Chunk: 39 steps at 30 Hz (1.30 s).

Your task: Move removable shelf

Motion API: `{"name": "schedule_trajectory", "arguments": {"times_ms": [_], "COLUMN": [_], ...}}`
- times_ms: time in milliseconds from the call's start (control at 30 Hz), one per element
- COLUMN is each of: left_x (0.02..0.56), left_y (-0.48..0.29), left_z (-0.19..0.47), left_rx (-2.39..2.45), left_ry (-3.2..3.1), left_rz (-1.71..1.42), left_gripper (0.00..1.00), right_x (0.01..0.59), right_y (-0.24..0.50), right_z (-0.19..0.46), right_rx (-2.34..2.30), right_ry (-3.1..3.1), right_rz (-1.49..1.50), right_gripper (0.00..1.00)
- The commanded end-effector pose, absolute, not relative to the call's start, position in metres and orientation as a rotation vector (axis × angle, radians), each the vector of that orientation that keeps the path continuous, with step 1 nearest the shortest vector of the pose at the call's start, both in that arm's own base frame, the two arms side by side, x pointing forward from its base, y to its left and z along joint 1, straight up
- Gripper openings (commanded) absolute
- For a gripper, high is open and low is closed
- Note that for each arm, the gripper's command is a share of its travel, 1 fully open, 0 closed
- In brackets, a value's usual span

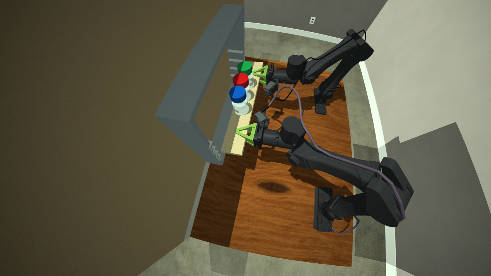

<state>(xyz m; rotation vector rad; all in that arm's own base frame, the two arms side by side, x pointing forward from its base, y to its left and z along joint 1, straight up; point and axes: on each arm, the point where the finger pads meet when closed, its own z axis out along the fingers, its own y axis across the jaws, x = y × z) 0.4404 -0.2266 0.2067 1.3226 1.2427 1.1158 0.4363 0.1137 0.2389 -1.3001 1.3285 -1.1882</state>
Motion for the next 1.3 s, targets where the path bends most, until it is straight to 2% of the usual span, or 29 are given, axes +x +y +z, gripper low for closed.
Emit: {"name": "schedule_trajectory", "arguments": {"times_ms": [0,1267], "left_x": [0.444,0.444], "left_y": [-0.224,-0.224], "left_z": [0.237,0.192], "left_rx": [1.230,1.230], "left_ry": [1.176,1.176], "left_rz": [1.176,1.176], "left_gripper": [0.00,0.00], "right_x": [0.440,0.440], "right_y": [0.112,0.112], "right_z": [0.275,0.227], "right_rx": [-1.186,-1.186], "right_ry": [1.245,1.245], "right_rz": [-1.245,-1.245], "right_gripper": [0.00,0.00]}}
